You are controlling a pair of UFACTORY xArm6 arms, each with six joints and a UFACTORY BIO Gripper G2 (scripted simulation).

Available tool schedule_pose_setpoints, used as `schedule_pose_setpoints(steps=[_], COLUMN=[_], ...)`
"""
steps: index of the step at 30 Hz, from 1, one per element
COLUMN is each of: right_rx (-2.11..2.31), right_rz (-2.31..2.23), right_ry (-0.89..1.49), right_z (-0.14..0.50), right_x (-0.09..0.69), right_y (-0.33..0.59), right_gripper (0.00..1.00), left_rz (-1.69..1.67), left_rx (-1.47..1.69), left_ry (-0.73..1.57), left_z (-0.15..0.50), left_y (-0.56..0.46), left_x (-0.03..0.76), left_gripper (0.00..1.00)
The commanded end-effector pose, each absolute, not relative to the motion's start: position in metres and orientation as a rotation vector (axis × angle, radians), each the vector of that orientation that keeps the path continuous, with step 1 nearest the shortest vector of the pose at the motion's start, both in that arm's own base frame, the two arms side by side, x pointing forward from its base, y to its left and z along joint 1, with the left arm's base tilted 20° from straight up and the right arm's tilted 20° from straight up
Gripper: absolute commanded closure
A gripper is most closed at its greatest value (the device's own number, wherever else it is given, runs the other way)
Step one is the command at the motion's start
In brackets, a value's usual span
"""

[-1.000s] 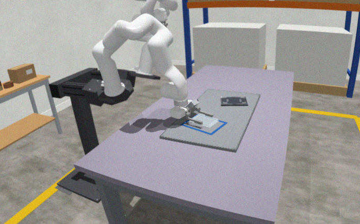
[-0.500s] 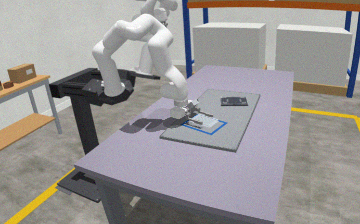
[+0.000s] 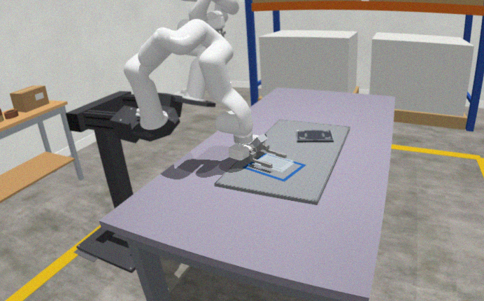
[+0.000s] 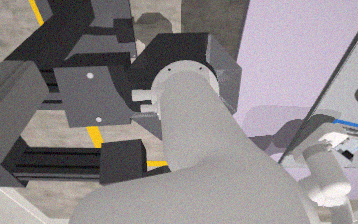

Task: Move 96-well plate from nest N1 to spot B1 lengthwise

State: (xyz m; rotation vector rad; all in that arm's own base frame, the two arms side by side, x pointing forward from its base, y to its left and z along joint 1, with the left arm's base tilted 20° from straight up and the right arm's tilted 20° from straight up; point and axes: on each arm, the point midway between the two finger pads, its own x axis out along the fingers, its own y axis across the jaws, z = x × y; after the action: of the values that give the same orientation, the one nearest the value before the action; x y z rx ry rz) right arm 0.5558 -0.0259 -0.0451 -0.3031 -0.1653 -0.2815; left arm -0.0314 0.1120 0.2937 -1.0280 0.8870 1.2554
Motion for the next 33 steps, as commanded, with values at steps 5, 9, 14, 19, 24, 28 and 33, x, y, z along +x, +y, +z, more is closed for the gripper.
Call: schedule_pose_setpoints(steps=[5, 9, 14, 19, 24, 28, 33], right_rx=[-0.302, -0.302, -0.302, -0.302, -0.302, -0.302, -0.302], right_rz=[-0.281, -0.281, -0.281, -0.281, -0.281, -0.281, -0.281], right_ry=[-0.168, -0.168, -0.168, -0.168, -0.168, -0.168, -0.168], right_z=[-0.0447, -0.0453, -0.0461, -0.0466, -0.0474, -0.0480, -0.0488], right_x=[0.5570, 0.5571, 0.5572, 0.5572, 0.5573, 0.5574, 0.5575], right_y=[-0.0258, -0.0260, -0.0262, -0.0264, -0.0267, -0.0269, -0.0271], right_gripper=[1.00, 1.00, 1.00, 1.00, 1.00, 1.00, 1.00], left_rz=[1.256, 1.256, 1.256, 1.256, 1.256, 1.256, 1.256], left_rx=[-1.026, -1.026, -1.026, -1.026, -1.026, -1.026, -1.026], left_ry=[0.886, 0.886, 0.886, 0.886, 0.886, 0.886, 0.886], left_z=[0.2943, 0.2943, 0.2943, 0.2943, 0.2943, 0.2943, 0.2943], left_y=[0.1123, 0.1123, 0.1123, 0.1123, 0.1123, 0.1123, 0.1123], left_x=[-0.0315, -0.0315, -0.0315, -0.0315, -0.0315, -0.0315, -0.0315], left_gripper=[0.00, 0.00, 0.00, 0.00, 0.00, 0.00, 0.00])
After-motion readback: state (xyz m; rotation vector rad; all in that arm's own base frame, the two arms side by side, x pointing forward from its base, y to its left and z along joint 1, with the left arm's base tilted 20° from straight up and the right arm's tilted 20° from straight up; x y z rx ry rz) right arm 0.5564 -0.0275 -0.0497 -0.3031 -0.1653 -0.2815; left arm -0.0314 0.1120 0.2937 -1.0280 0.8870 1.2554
